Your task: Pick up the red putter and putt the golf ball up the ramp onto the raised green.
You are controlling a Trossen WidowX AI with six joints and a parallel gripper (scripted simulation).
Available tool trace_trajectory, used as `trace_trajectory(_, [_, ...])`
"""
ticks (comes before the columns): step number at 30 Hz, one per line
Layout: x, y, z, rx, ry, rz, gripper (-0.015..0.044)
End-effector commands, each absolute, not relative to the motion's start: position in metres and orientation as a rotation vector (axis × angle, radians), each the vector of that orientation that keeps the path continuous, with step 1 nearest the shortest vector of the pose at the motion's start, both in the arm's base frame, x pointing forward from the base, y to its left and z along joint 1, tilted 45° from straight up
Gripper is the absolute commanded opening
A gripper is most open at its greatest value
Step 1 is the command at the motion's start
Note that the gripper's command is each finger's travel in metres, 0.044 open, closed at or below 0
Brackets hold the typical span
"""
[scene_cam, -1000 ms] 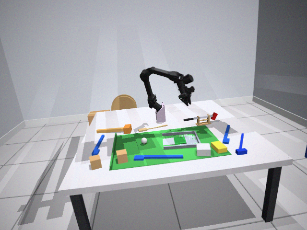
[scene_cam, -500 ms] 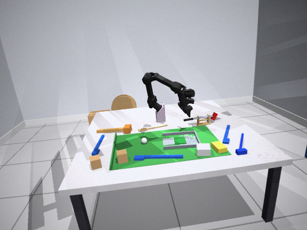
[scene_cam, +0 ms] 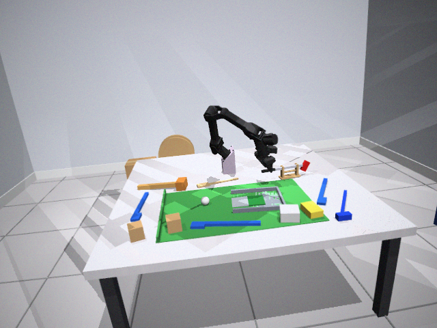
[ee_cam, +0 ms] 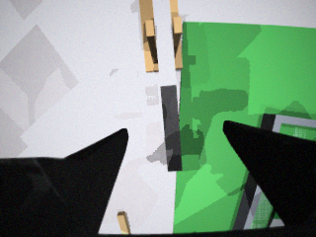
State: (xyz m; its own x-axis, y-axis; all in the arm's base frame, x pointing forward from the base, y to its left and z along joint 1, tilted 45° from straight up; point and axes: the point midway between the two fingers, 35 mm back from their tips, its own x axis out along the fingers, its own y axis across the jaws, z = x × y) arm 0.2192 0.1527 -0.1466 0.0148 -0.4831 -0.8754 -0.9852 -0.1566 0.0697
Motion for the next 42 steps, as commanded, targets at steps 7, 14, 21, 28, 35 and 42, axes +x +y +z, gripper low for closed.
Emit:
trace_trajectory(7, [0.218,0.14,-0.157,-1.705,1.524,1.078,0.044])
trace_trajectory(14, [0.219,0.132,-0.165,-1.705,1.524,1.078,0.044])
trace_trajectory(21, [0.219,0.125,-0.172,-1.706,1.524,1.078,0.044])
trace_trajectory(28, [0.22,0.127,-0.17,-1.698,1.524,1.075,0.0309])
trace_trajectory(35, [0.22,0.127,-0.17,-1.698,1.524,1.075,0.0125])
trace_trajectory(42, [0.22,0.127,-0.17,-1.698,1.524,1.075,0.002])
